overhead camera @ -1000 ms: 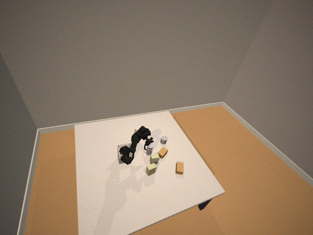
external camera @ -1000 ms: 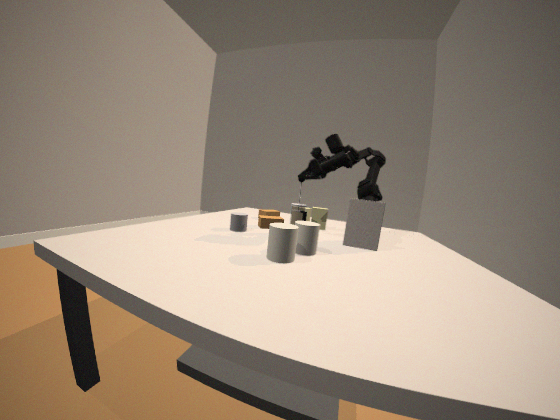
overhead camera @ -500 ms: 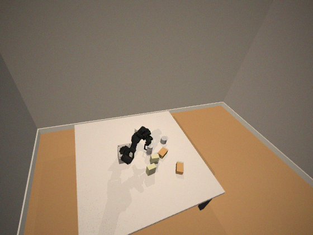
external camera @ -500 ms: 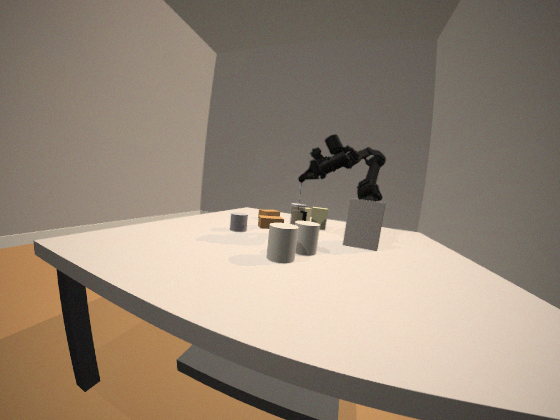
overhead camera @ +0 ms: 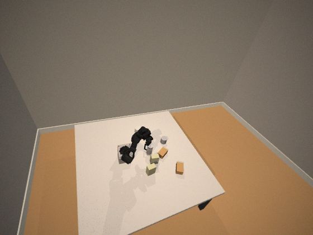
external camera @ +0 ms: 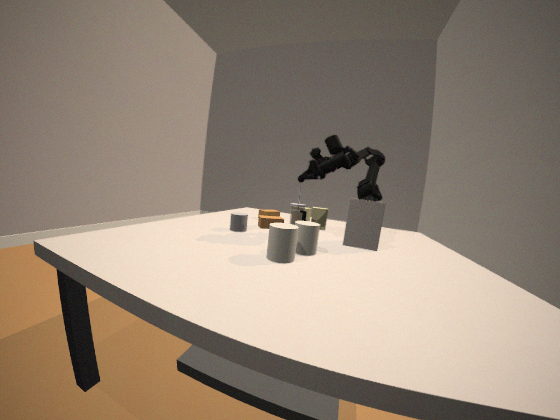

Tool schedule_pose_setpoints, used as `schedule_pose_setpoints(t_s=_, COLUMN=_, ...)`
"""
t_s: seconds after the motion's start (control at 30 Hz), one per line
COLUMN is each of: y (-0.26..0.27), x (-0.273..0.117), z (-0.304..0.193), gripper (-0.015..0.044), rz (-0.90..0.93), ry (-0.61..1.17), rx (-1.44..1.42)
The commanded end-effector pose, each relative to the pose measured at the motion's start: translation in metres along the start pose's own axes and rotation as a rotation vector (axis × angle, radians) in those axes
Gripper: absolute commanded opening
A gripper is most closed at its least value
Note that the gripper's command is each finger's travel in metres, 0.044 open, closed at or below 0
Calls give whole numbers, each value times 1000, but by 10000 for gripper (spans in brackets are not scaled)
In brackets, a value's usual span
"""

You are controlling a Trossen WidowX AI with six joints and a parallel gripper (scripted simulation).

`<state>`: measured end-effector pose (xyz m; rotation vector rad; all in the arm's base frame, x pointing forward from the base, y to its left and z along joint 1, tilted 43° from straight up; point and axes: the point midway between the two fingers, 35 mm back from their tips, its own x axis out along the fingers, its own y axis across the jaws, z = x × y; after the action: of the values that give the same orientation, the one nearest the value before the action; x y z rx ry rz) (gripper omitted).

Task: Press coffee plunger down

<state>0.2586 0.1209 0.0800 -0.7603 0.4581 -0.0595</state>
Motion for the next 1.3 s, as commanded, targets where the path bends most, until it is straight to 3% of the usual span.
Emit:
schedule_pose_setpoints(t_s=0.0, y=3, x=6, z=-9, gripper=115, rz=8, ry=13, rx=-6)
schedule_pose_setpoints(t_s=1.27, y=9, x=47, z=-57, gripper=115, rz=9, ry=13, rx=-8)
